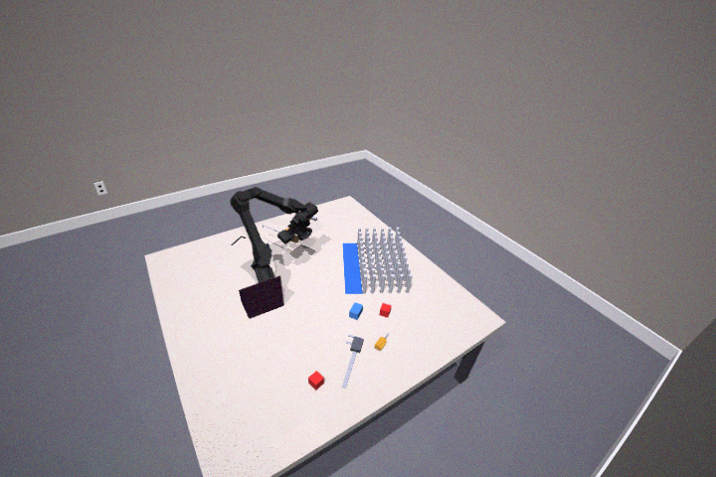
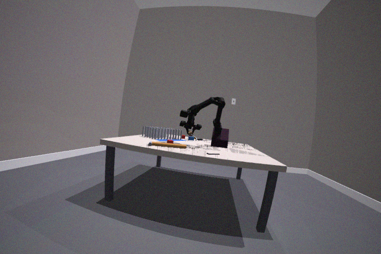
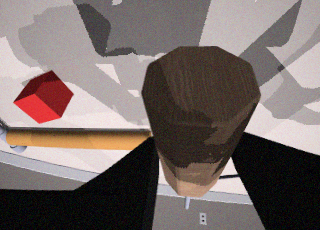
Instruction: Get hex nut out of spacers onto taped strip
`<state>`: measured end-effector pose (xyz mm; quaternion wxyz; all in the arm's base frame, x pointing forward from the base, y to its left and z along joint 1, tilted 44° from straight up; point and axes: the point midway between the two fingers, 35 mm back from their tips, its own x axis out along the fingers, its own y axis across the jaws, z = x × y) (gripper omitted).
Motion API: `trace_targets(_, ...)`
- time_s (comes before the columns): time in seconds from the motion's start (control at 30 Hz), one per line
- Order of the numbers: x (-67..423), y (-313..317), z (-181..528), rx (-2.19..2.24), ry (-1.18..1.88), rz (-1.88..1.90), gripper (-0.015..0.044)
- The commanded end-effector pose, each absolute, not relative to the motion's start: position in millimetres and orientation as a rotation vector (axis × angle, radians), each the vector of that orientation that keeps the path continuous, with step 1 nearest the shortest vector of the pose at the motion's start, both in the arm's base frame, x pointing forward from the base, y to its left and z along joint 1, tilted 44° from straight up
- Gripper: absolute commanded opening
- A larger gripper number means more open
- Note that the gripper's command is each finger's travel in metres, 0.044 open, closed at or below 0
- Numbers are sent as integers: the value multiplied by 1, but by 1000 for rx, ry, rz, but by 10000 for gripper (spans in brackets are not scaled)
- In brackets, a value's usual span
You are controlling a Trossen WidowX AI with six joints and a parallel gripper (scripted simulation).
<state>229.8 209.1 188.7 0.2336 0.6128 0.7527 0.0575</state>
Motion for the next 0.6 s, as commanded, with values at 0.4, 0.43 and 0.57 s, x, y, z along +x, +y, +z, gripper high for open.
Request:
trace_targets(0.4,213,179,249,1737,2076,230,0)
trace_targets(0.43,211,178,252,1743,2075,234,0)
trace_targets(0.57,208,173,262,1759,2074,244,0)
